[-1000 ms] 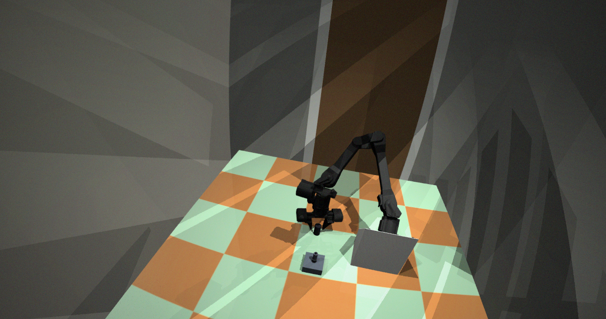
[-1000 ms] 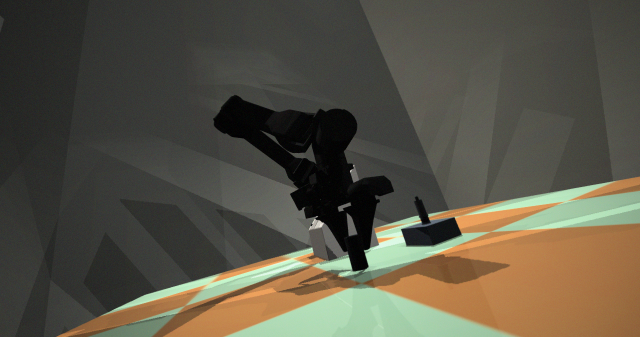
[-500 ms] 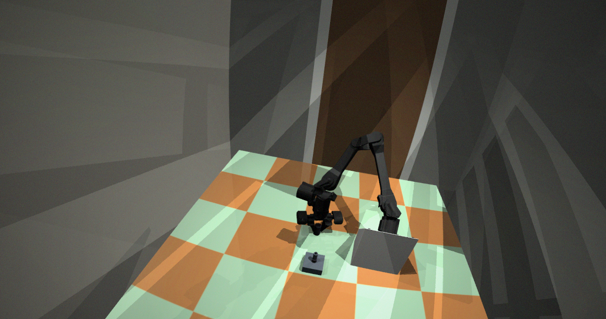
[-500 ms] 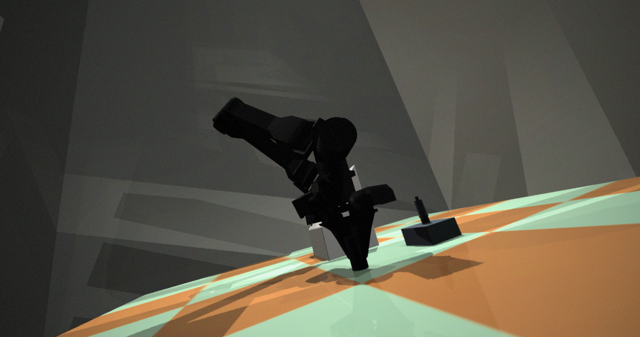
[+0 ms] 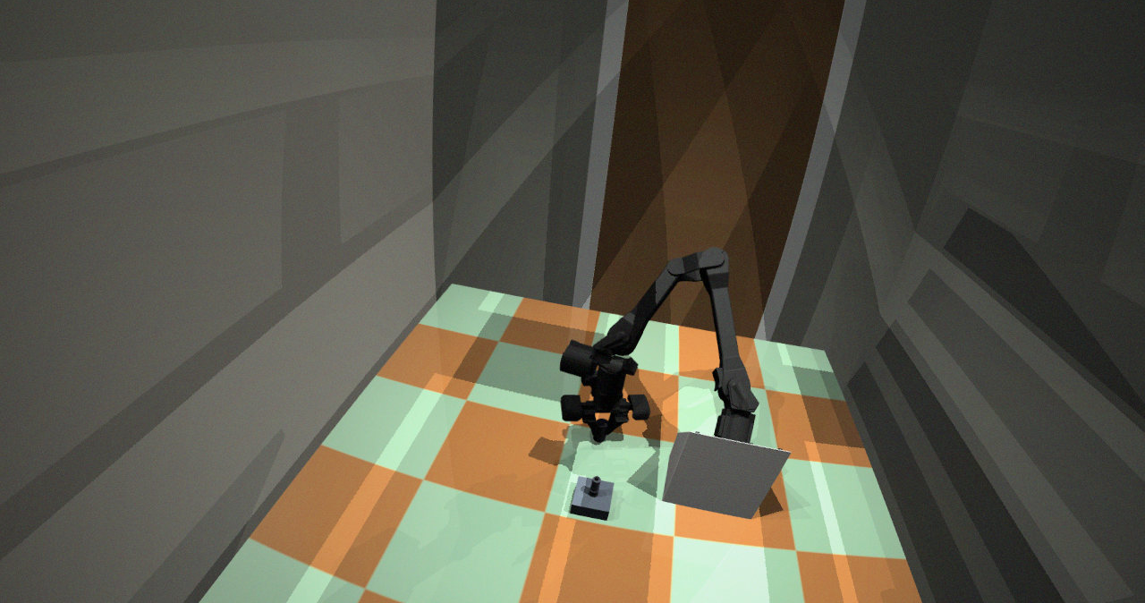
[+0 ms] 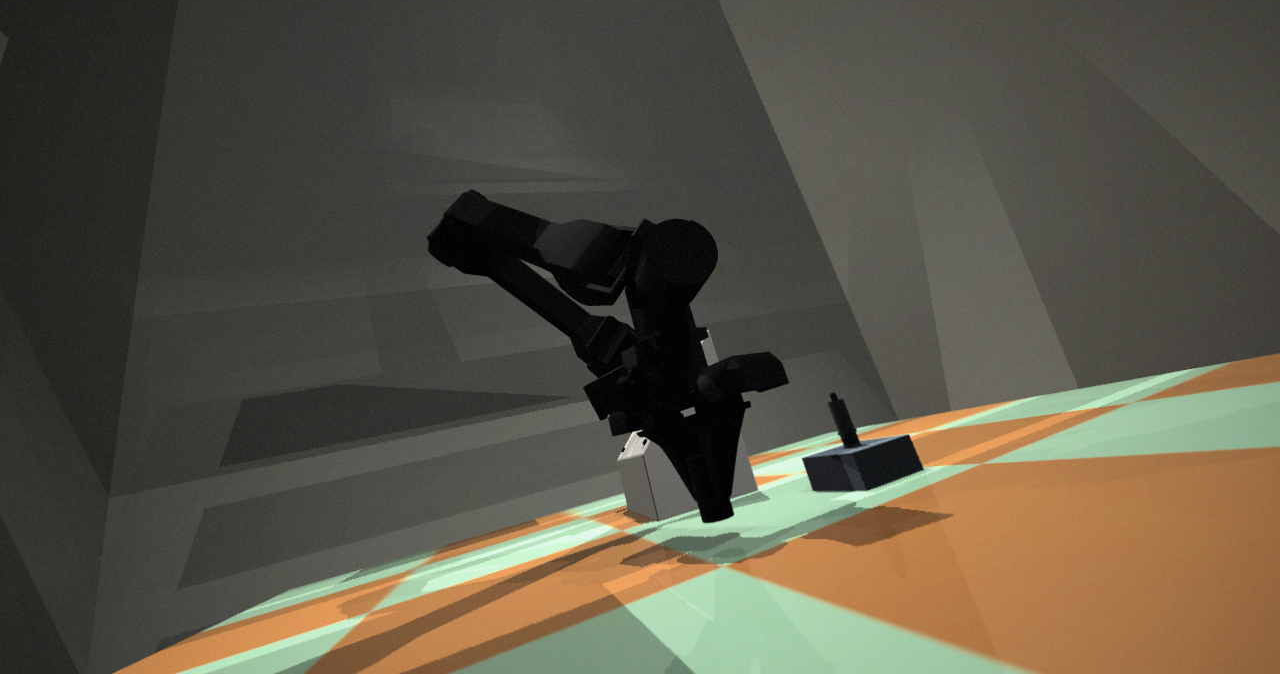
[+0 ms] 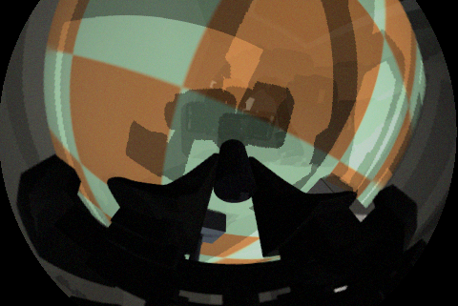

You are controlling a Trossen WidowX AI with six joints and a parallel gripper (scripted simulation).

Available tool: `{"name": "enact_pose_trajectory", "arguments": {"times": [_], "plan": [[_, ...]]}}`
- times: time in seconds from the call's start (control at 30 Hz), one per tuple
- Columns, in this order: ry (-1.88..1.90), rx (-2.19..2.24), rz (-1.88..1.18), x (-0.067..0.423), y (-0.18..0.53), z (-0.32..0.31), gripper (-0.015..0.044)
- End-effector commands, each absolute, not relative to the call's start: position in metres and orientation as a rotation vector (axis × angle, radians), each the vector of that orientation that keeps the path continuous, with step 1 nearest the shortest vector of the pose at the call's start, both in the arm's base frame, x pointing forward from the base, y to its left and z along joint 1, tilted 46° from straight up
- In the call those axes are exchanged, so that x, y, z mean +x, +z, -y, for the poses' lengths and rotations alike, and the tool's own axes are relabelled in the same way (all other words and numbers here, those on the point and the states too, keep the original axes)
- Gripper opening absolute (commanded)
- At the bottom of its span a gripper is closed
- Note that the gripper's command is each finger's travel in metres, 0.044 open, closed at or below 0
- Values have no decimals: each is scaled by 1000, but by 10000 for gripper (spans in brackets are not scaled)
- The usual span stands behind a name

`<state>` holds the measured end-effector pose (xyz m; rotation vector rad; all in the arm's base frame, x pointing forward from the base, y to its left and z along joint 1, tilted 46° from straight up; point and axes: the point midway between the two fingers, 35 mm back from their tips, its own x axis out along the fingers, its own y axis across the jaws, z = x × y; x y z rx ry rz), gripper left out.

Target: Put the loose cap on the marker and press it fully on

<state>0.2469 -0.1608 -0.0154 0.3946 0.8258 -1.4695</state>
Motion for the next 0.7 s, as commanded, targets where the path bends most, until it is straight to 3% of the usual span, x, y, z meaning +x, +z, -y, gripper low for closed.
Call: {"name": "enact_pose_trajectory", "arguments": {"times": [0.0, 0.67], "plan": [[-1470, 402, -817, 250, -9, 156, 0], [-1467, 404, -819, 254, 15, 124, 0]]}}
